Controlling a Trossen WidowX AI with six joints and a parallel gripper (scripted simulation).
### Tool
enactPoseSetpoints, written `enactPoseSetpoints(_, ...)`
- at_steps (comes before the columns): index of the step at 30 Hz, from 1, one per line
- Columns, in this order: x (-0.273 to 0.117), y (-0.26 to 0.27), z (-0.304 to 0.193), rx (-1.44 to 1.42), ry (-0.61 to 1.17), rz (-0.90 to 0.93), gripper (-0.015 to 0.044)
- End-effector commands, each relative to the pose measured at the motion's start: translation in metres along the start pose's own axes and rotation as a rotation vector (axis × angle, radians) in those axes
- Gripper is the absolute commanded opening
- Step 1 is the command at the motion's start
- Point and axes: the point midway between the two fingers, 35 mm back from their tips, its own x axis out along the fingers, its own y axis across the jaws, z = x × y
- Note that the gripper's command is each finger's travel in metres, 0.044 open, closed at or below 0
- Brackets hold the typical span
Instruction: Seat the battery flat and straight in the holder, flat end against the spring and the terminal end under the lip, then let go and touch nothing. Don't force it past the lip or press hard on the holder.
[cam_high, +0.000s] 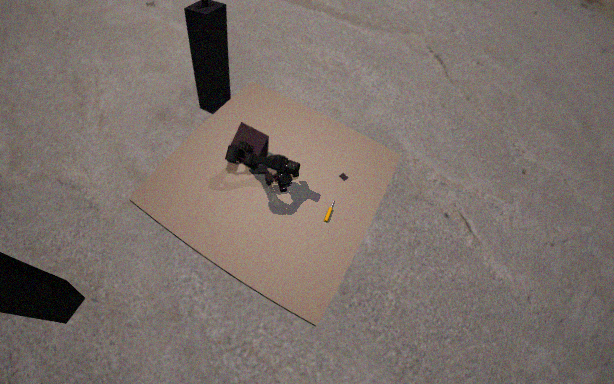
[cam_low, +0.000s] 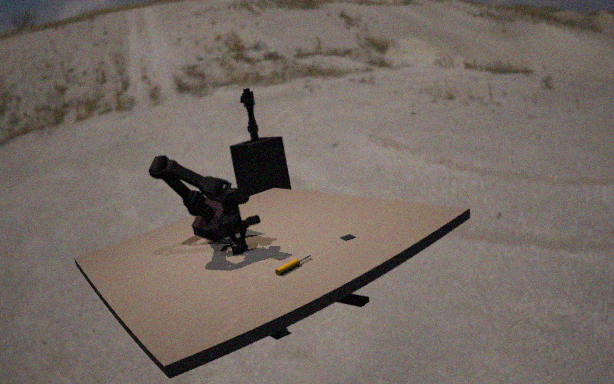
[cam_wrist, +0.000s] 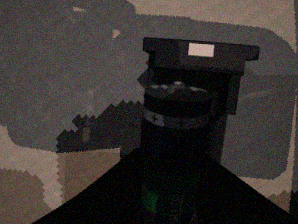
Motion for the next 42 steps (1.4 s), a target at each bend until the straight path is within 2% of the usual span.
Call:
enactPoseSetpoints(1,0.002,-0.003,-0.005,0.001,0.056,0.000,0.0076)
enactPoseSetpoints(19,0.003,-0.006,-0.001,0.012,0.212,0.013,0.0076)
enactPoseSetpoints(42,0.005,-0.007,0.016,0.016,0.207,0.021,0.0076)
